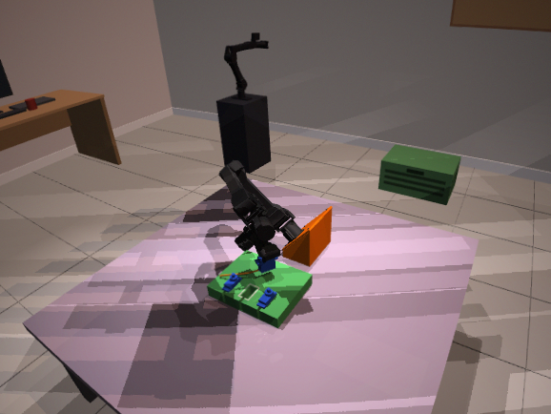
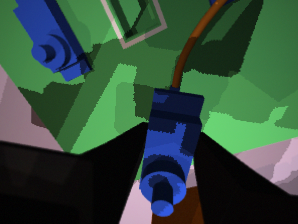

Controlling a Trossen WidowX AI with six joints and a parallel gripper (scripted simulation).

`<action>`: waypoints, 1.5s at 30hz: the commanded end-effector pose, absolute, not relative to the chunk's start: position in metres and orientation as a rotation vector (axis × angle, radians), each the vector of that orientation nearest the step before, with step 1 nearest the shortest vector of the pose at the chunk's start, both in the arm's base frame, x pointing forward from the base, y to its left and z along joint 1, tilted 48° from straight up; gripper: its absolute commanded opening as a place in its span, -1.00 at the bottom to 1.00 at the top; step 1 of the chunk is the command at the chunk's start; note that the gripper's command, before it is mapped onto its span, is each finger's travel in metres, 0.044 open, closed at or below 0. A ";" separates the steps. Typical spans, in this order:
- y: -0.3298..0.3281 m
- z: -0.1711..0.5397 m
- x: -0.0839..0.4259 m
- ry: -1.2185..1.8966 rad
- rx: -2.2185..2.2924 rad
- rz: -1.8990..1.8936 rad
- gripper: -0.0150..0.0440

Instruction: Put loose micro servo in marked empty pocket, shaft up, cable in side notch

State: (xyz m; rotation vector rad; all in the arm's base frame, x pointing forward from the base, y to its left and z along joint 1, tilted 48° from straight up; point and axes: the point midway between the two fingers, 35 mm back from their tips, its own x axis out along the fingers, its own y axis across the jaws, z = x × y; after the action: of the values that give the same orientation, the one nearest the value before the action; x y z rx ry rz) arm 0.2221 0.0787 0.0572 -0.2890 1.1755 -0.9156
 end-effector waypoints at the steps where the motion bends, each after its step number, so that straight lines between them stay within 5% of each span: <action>1: 0.080 0.057 0.223 1.240 -0.389 -0.836 -0.49; 22: 0.081 0.057 0.227 1.418 -0.730 -0.566 -0.49; 45: 0.091 0.058 0.313 1.414 -0.728 -0.567 -0.49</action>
State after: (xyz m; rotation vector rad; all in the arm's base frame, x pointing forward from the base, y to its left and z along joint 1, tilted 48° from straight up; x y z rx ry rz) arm 0.2998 0.0880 0.0574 -0.7238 1.4220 -0.5696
